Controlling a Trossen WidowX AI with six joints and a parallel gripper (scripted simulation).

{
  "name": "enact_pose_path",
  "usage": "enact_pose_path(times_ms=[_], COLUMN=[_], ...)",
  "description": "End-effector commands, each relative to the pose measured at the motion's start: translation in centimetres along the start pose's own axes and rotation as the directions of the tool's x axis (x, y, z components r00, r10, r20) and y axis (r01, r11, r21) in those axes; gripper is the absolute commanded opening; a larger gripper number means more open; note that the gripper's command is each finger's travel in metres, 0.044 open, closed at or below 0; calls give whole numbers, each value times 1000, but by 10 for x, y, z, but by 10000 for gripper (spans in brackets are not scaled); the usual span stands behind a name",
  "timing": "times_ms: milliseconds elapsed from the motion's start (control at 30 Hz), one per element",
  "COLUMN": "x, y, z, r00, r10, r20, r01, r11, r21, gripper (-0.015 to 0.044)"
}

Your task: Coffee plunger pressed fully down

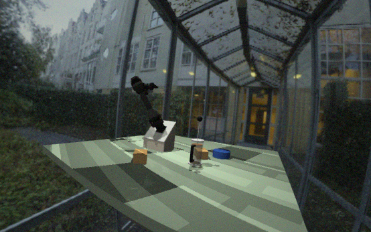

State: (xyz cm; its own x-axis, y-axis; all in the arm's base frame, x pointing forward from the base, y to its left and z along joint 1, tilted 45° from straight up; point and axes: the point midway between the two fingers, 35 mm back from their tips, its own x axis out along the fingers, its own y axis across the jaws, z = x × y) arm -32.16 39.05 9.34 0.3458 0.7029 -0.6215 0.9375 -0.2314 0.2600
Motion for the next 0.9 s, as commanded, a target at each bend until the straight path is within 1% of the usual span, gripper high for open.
enact_pose_path(times_ms=[0, 33, 100, 167, 267, 333, 467, 600, 733, 867], x=[2, 5, 15, 31, 49, 63, 87, 101, 108, 107], y=[2, 7, 22, 47, 90, 121, 190, 257, 329, 403], z=[-2, -5, -16, -31, -52, -64, -83, -89, -89, -79], r00=[1000, 1000, 999, 997, 991, 983, 958, 922, 870, 801], r10=[4, 11, 35, 75, 136, 183, 288, 387, 491, 594], r20=[-1, -2, -6, -11, -6, -6, -3, 13, 38, 79], r01=[-4, -11, -34, -70, -122, -153, -191, -182, -121, -11], r11=[1000, 999, 992, 968, 910, 840, 645, 403, 138, -116], r21=[12, 36, 118, 241, 396, 520, 740, 897, 983, 993], gripper=[426, 440, 440, 440, 440, 440, 440, 440, 440, 440])
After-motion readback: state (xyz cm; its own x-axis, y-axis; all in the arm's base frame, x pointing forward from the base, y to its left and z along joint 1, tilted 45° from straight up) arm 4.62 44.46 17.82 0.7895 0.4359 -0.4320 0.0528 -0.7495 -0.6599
